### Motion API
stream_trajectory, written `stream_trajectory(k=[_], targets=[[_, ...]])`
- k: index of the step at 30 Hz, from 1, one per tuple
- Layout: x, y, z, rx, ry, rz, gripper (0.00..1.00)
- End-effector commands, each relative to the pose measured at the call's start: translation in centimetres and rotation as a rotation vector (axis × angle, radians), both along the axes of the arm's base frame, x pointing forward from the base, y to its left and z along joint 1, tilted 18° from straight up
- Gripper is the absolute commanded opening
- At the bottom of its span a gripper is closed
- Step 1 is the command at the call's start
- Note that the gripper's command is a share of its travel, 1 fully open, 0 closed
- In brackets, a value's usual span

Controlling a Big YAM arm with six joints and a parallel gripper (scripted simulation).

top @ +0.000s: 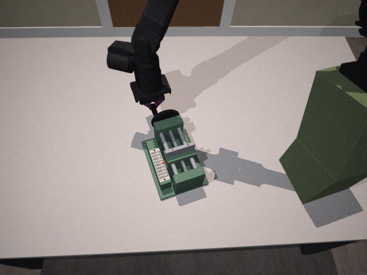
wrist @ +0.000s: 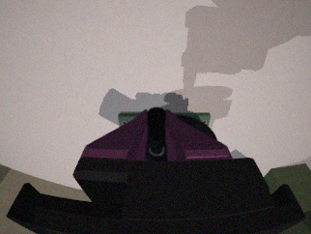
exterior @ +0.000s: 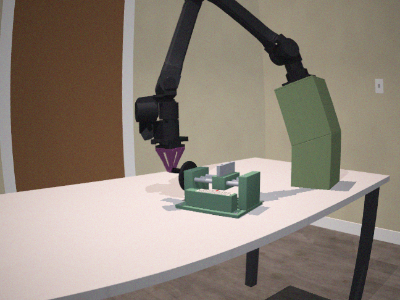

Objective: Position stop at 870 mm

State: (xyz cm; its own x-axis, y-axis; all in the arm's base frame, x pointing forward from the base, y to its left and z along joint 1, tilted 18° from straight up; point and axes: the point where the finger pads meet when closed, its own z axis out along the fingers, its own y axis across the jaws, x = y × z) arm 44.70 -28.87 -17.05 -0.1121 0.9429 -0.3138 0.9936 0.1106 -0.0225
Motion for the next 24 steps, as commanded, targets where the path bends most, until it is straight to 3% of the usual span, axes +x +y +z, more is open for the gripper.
stream_trajectory(k=[1, 4, 8, 17, 24], targets=[[1.6, 1.0, 2.5, -0.010, -0.036, 0.020, 0.06], [1.6, 0.7, 2.7, -0.021, -0.051, 0.036, 0.06], [-0.2, -0.5, 2.8, -0.018, -0.042, 0.009, 0.06], [-0.3, 0.1, 2.9, -0.018, -0.041, 0.019, 0.06], [-1.7, -0.7, 3.1, -0.022, -0.042, 0.008, 0.06]])
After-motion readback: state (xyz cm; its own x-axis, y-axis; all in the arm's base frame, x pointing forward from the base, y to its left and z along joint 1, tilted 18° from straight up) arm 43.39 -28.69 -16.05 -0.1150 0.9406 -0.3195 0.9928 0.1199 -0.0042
